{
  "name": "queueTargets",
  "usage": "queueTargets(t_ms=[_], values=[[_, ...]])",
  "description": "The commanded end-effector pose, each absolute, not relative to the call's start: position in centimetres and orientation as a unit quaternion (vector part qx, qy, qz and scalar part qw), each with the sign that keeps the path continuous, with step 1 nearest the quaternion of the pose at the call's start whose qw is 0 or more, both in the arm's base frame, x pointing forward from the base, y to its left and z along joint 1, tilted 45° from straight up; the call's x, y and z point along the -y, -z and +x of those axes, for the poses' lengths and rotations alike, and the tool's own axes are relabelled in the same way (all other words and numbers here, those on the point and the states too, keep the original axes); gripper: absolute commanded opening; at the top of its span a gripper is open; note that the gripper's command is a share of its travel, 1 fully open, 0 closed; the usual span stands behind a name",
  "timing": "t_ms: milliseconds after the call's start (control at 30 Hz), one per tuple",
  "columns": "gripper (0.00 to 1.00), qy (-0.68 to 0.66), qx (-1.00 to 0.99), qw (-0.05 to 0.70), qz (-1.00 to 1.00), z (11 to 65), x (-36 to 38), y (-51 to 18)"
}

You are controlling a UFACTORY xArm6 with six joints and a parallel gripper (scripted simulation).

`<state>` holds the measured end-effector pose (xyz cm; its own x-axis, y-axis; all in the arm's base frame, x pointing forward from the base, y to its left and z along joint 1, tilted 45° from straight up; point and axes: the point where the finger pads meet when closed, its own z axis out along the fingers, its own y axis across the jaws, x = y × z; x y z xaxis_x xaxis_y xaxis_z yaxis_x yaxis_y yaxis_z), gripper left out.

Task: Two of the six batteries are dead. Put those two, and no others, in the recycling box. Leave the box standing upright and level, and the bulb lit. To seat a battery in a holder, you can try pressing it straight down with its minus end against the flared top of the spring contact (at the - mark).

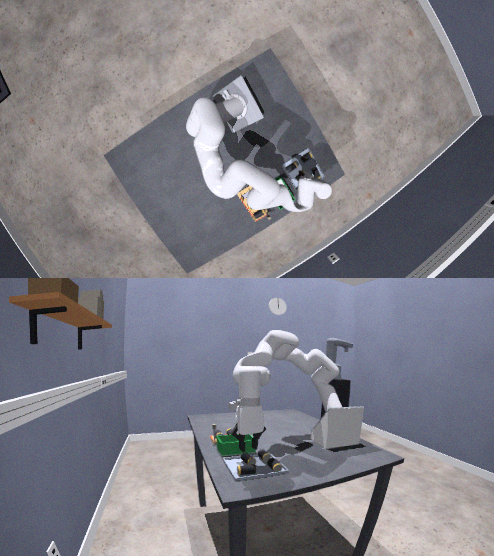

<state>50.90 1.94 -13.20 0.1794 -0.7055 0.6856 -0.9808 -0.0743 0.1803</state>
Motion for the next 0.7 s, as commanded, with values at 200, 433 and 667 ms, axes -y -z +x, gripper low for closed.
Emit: queueTargets(t_ms=[200, 433, 667], values=[[0.51, -0.219, 0.603, 0.314, 0.700, 50.9, -0.5, 14.6], [0.51, -0.219, 0.603, 0.314, 0.700, 50.8, 0.4, 15.5], [0.51, -0.219, 0.603, 0.314, 0.700, 50.8, 0.8, 16.0]])
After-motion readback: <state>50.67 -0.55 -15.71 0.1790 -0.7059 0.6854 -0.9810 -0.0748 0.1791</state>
